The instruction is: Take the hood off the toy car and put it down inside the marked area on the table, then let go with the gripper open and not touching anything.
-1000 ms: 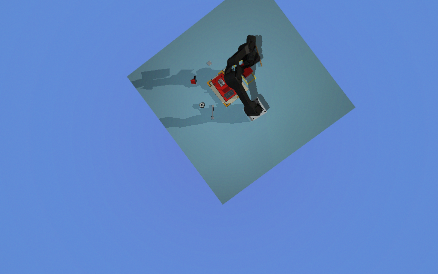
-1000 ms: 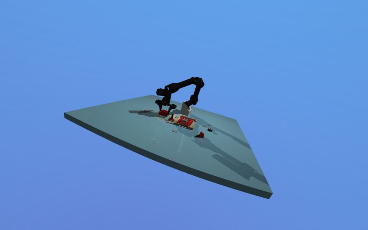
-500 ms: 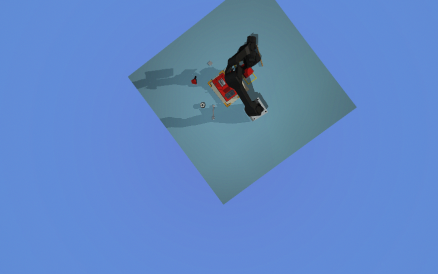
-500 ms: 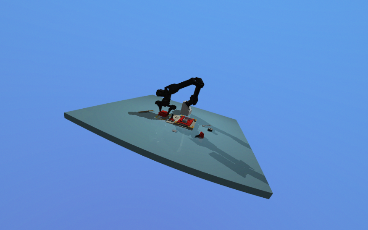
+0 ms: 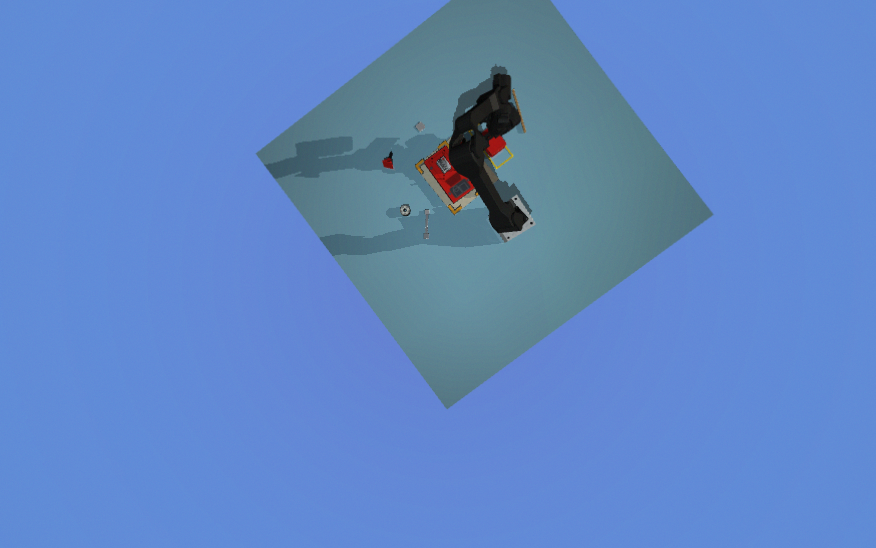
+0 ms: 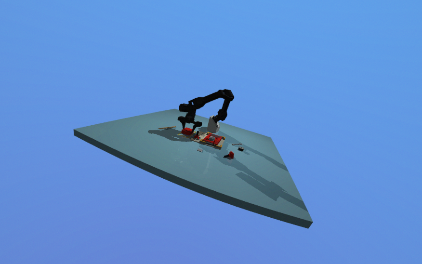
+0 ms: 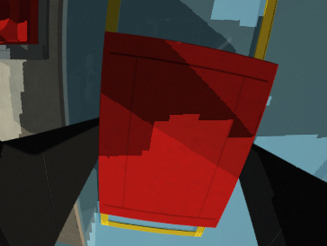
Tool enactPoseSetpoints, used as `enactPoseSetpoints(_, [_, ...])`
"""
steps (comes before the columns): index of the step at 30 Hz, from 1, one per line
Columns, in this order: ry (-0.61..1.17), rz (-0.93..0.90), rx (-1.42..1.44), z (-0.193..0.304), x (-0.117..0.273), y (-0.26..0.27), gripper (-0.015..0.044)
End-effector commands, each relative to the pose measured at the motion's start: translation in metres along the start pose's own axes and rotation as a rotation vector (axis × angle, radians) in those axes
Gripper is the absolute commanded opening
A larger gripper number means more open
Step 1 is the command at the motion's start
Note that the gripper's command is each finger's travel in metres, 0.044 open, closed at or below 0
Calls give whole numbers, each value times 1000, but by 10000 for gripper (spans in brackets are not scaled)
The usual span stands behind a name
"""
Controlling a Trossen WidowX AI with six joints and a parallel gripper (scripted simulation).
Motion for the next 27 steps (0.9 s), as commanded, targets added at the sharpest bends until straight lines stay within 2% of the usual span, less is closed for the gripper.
enactPoseSetpoints(1, [-1,-4,-7,1,-3,0,0])
enactPoseSetpoints(2, [-1,-4,-7,1,-3,0,0])
enactPoseSetpoints(19, [0,0,0,0,1,0,440])
enactPoseSetpoints(23, [1,0,-1,-2,21,-2,440])
enactPoseSetpoints(27, [3,-3,-1,-1,57,-2,440])
Point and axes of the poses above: the point midway between the two fingers, 35 mm back from their tips, its own x axis back along the fingers, its own y axis across the jaws, z = x × y, the point moved 7 cm from there along x, back along the fingers, and after that the axes turned 6 degrees about x, right-handed, at the moved point
